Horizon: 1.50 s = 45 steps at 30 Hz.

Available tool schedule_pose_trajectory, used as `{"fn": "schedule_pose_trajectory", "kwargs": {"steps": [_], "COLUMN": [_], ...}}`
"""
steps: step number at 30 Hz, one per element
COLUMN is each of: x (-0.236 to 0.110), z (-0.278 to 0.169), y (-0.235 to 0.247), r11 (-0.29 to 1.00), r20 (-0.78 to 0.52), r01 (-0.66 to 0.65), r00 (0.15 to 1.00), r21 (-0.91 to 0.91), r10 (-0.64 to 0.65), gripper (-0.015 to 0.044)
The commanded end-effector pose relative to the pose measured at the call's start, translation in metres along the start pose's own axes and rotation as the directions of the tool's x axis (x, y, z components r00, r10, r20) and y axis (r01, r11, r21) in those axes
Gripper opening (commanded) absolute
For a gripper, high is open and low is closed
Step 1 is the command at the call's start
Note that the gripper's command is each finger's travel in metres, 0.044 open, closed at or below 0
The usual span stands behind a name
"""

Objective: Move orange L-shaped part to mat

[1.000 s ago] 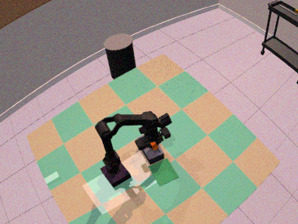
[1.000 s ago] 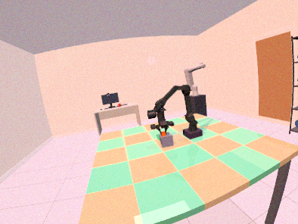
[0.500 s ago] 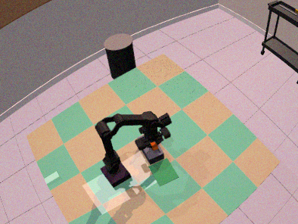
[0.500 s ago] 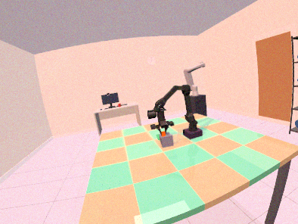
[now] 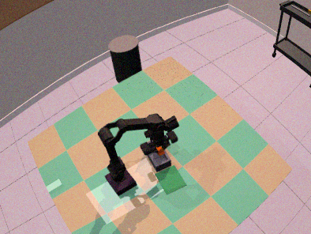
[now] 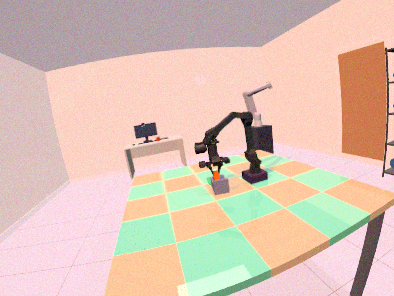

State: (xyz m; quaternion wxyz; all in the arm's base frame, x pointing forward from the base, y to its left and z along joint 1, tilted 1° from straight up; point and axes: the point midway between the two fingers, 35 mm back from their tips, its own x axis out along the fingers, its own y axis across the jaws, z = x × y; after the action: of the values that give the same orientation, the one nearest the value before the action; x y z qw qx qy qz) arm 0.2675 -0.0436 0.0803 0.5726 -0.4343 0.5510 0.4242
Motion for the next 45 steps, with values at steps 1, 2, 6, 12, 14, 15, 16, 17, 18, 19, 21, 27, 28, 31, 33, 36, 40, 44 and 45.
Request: {"fn": "schedule_pose_trajectory", "kwargs": {"steps": [1,2,6,12,14,15,16,17,18,19,21,27,28,31,33,36,40,44,45], "x": [-0.008,-0.010,-0.016,-0.026,-0.029,-0.030,-0.032,-0.033,-0.035,-0.037,-0.040,-0.049,-0.051,-0.055,-0.059,-0.063,-0.065,-0.067,-0.068], "z": [0.000,0.000,0.000,0.000,0.000,0.000,0.000,0.000,0.000,0.000,0.000,0.000,0.000,0.000,0.000,0.000,0.000,0.000,0.000], "y": [-0.002,-0.002,-0.002,-0.002,-0.002,-0.002,-0.002,-0.002,-0.002,-0.002,-0.002,-0.001,-0.001,-0.001,-0.001,-0.001,-0.001,-0.001,-0.001], "r11": [1.000,1.000,1.000,1.000,1.000,1.000,1.000,1.000,1.000,1.000,1.000,1.000,1.000,1.000,1.000,1.000,1.000,1.000,1.000], "r20": [-0.002,-0.002,-0.002,-0.002,-0.002,-0.002,-0.002,-0.002,-0.002,-0.002,-0.002,-0.002,-0.002,-0.002,-0.002,-0.002,-0.002,-0.002,-0.002], "r01": [0.009,0.009,0.009,0.009,0.009,0.009,0.009,0.009,0.009,0.009,0.009,0.009,0.009,0.009,0.009,0.009,0.009,0.009,0.009], "r00": [1.000,1.000,1.000,1.000,1.000,1.000,1.000,1.000,1.000,1.000,1.000,1.000,1.000,1.000,1.000,1.000,1.000,1.000,1.000], "r21": [-0.003,-0.003,-0.003,-0.003,-0.003,-0.003,-0.003,-0.003,-0.003,-0.003,-0.003,-0.003,-0.003,-0.003,-0.003,-0.003,-0.003,-0.003,-0.003], "r10": [-0.009,-0.009,-0.009,-0.009,-0.009,-0.009,-0.009,-0.009,-0.009,-0.009,-0.009,-0.009,-0.009,-0.009,-0.009,-0.009,-0.009,-0.009,-0.009], "gripper": [0.0000,0.0000,0.0000,0.0000,0.0000,0.0000,0.0000,0.0000,0.0000,0.0000,0.0000,0.0000,0.0000,0.0000,0.0000,0.0000,0.0000,0.0000,0.0000]}}
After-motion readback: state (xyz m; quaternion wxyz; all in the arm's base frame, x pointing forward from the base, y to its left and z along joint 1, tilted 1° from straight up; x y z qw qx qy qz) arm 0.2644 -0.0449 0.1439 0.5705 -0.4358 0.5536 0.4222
